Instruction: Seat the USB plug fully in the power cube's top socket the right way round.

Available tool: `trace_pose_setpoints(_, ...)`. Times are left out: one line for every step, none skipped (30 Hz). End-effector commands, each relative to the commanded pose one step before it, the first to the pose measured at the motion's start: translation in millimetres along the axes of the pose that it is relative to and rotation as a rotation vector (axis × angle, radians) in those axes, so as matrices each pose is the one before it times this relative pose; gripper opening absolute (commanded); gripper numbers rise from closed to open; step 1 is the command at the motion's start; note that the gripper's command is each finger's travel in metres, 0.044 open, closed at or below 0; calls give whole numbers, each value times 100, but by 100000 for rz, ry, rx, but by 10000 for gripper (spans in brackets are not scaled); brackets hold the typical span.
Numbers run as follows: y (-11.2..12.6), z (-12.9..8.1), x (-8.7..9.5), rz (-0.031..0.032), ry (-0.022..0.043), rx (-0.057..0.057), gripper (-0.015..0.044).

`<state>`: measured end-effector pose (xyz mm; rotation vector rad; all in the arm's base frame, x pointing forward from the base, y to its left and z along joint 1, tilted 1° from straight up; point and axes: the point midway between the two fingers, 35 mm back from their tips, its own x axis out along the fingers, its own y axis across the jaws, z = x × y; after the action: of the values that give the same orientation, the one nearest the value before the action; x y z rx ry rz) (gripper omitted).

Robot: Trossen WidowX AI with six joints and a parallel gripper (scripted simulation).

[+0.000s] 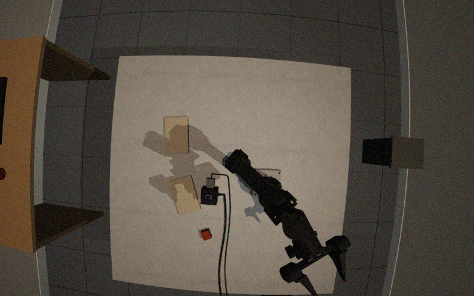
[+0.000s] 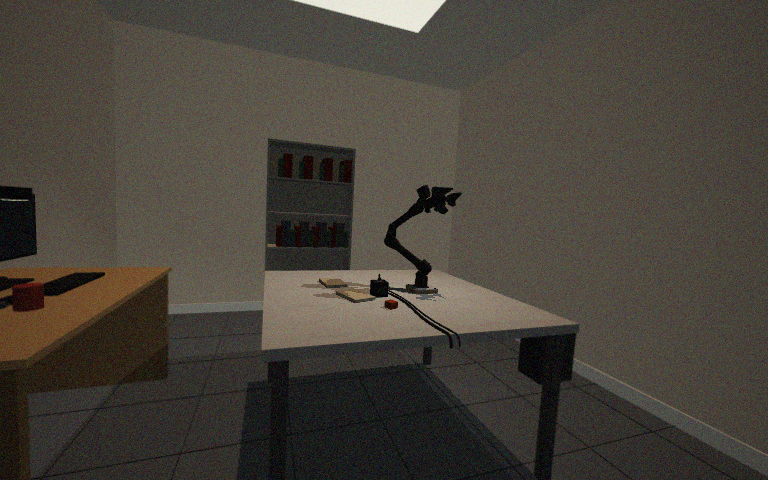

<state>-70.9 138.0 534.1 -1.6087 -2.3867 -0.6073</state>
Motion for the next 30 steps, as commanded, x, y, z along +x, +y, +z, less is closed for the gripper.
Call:
trace_pose_setpoints(6,164,113,368,-726,-871,426)
trace_pose_setpoints(29,498,338,1097,-2203,-2579,440)
trace_pose_setpoints(74,846,565,1799,-3757,-4188,440)
trace_pose_setpoints(121,1048,694,2124,-4691,-4888,440)
trace_pose_setpoints(147,1071,708,2050,-4837,-4679,440)
trace_pose_setpoints(152,1097,734,1824,-5113,-4623,440)
trace_pose_setpoints(173,1123,749,1725,-5264,-4413,440)
trace_pose_setpoints(192,1147,760,1608,-5389,-4184,440)
trace_pose_setpoints(209,1171,771,1481,-5504,-3953,440)
trace_pose_setpoints(224,1195,780,1343,-5609,-3720,440)
trace_pose_setpoints(241,1210,752,1252,-5534,-3395,440)
trace_pose_setpoints(250,1233,759,1103,-5615,-3169,440)
trace_pose_setpoints(258,1256,765,947,-5685,-2942,440)
trace_pose_setpoints(263,1278,771,783,-5743,-2714,440)
trace_pose_setpoints(267,1300,775,613,-5788,-2485,440)
trace_pose_setpoints(303,1258,718,551,-5410,-1772,440)
trace_pose_setpoints(307,1278,719,407,-5429,-1557,440)
trace_pose_setpoints(311,1298,720,260,-5437,-1343,440)
trace_pose_setpoints(313,1316,719,110,-5435,-1130,440)
trace_pose_setpoints(313,1333,717,-41,-5421,-917,440)
trace_pose_setpoints(447,1375,680,513,-5757,-636,440)
trace_pose_setpoints(441,1395,684,356,-5760,-472,440)
trace_pose_setpoints(433,1409,686,194,-5735,-308,440)
trace_pose_setpoints(424,1422,687,30,-5702,-145,440)
trace_pose_setpoints(412,1429,686,-135,-5639,14,440)
trace_pose_setpoints(194,1422,832,-1530,-5679,-673,440)
trace_pose_setpoints(190,1488,858,-1818,-5782,-465,440)
trace_pose_setpoints(178,1496,852,-2049,-5644,-233,440)
trace_pose_setpoints(164,1503,845,-2276,-5488,-6,440)
trace_pose_setpoints(149,1507,837,-2498,-5316,214,440)
